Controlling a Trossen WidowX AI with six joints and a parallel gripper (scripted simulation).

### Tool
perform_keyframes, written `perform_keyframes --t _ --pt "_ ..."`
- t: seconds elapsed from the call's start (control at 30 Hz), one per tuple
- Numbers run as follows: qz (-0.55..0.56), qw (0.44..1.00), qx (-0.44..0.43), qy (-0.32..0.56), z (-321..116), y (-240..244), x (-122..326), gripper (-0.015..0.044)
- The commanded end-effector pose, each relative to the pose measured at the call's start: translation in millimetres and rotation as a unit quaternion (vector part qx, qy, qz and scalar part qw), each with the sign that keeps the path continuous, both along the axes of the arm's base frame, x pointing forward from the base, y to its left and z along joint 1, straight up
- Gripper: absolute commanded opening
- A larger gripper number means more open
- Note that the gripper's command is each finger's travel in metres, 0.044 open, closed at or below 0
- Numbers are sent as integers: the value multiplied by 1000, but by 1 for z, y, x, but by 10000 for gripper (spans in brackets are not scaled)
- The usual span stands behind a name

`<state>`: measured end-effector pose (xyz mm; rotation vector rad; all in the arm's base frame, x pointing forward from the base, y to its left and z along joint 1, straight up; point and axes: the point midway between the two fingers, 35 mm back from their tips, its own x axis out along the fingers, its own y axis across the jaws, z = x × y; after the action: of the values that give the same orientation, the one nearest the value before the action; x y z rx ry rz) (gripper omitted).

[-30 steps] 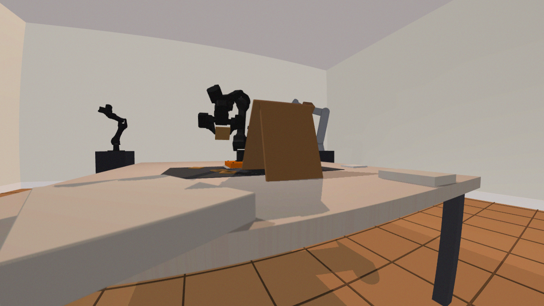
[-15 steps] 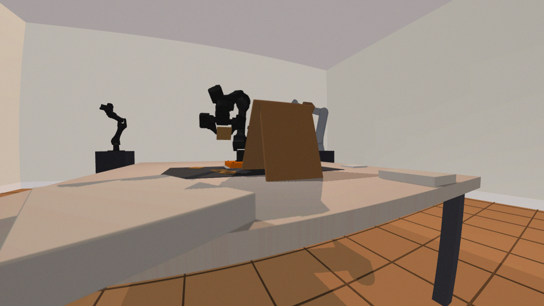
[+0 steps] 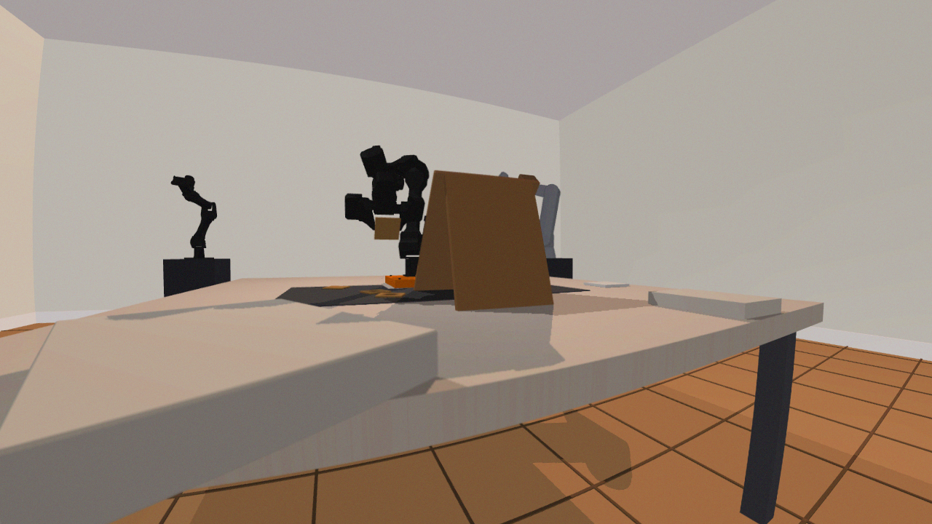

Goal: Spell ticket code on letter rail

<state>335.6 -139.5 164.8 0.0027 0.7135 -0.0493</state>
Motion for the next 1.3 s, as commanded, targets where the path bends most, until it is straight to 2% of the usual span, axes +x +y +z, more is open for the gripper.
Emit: perform_keyframes --t 0.0,1.27 --pt "-3 1000 0 -1 0 2 0 0" --pt "-3 1000 1 -1 0 21 1 0"
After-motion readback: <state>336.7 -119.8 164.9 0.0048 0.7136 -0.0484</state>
